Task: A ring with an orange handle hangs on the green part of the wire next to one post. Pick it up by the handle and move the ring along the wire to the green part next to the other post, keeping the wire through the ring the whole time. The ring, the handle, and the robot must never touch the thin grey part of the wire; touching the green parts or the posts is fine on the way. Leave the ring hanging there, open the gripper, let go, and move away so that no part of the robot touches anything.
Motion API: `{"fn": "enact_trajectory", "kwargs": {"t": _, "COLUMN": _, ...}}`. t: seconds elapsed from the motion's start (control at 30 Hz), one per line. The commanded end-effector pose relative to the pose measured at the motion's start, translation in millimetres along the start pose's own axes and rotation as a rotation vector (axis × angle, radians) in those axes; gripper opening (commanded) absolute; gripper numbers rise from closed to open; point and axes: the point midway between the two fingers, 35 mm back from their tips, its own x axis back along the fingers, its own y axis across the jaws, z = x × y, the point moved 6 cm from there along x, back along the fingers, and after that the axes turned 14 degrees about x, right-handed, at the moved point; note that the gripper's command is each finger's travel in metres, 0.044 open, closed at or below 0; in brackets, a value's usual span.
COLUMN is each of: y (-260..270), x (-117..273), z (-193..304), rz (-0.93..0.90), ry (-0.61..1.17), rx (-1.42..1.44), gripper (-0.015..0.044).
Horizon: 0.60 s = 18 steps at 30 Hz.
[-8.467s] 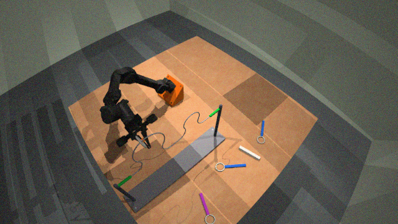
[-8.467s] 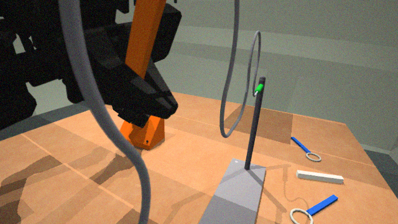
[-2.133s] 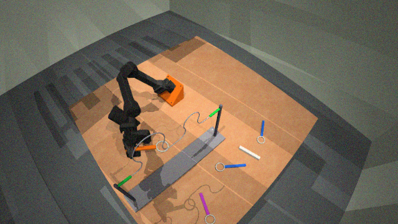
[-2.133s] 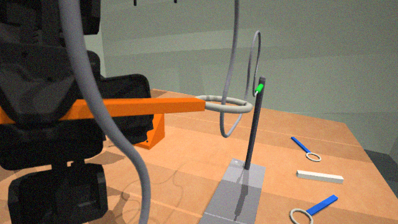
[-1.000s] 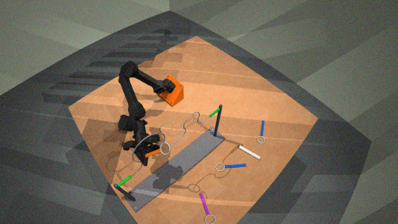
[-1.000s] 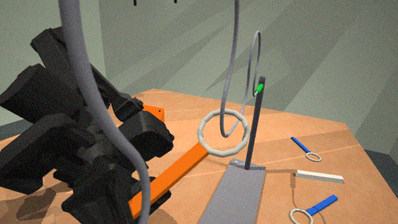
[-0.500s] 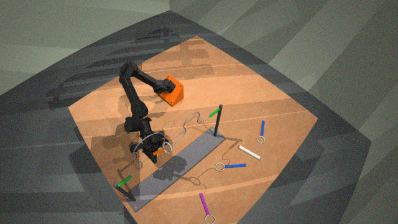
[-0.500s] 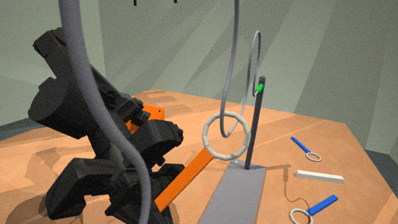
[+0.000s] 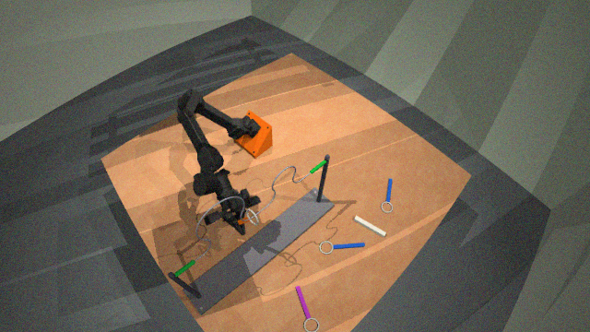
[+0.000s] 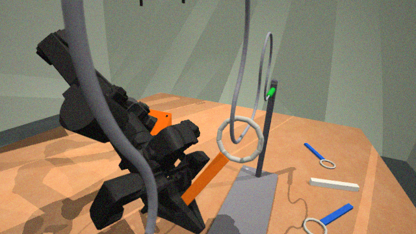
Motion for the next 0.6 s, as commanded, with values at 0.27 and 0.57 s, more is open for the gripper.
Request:
{"fn": "enact_trajectory", "kwargs": {"t": 0.27, "y": 24, "x": 5, "z": -9, "rz": -0.078, "ry": 0.002, "rx": -0.135, "gripper": -0.0150}}
{"fn": "enact_trajectory", "kwargs": {"t": 0.57, "y": 35, "x": 8, "z": -14, "rz": -0.101, "ry": 0.001, "rx": -0.173, "gripper": -0.0150}}
